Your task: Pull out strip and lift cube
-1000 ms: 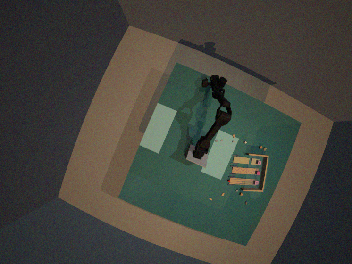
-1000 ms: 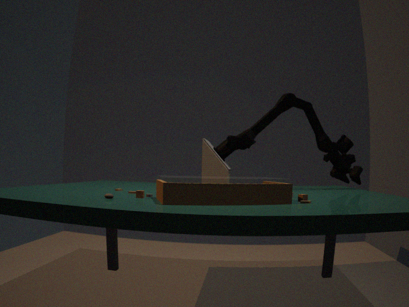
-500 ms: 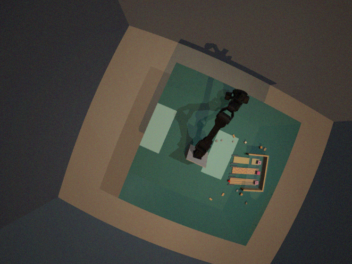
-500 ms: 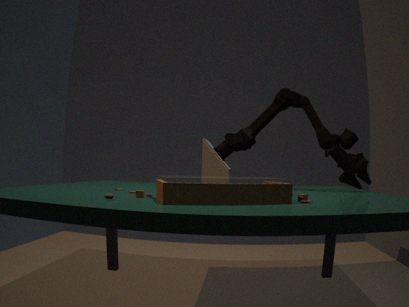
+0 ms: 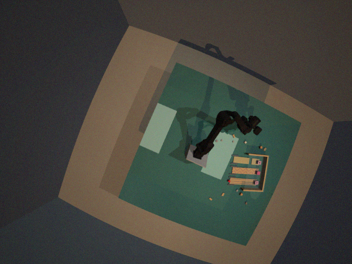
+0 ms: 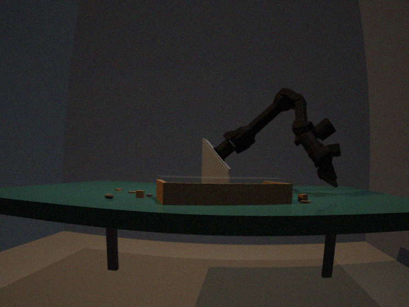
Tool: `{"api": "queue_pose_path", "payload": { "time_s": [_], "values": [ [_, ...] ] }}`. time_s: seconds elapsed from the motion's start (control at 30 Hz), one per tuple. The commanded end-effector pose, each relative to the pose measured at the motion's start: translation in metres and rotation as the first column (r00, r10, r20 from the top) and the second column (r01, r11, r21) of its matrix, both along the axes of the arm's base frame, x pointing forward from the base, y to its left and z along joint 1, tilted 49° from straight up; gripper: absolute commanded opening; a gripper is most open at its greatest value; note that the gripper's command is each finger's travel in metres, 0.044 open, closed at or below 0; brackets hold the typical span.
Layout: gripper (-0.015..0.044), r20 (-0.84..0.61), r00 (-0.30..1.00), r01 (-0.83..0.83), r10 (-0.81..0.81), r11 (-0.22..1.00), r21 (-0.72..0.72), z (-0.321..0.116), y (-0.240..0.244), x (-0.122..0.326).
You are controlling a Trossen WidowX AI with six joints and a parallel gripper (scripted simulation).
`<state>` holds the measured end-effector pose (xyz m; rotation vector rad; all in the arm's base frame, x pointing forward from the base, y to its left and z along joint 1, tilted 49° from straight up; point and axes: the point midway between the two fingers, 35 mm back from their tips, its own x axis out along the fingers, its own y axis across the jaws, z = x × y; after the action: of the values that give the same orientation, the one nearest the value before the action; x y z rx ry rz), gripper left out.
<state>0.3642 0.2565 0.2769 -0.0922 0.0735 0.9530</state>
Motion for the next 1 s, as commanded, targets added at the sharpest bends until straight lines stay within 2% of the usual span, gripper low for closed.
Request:
{"api": "queue_pose_path", "payload": {
  "time_s": [0.0,0.3,0.63,0.8,0.97],
  "values": [
    [0.04,-0.108,0.991,0.079,-0.077,0.997,0.013,-0.033,-0.043,0.019],
    [0.04,-0.397,0.867,0.359,-0.3,0.93,0.083,-0.111,-0.184,0.037],
    [0.04,-0.69,0.604,0.682,-0.4,0.708,0.186,-0.182,-0.32,-0.018],
    [0.04,-0.786,0.492,0.795,-0.374,0.561,0.231,-0.206,-0.359,-0.056],
    [0.04,-0.789,0.488,0.799,-0.372,0.555,0.232,-0.206,-0.361,-0.057]
  ]
}}
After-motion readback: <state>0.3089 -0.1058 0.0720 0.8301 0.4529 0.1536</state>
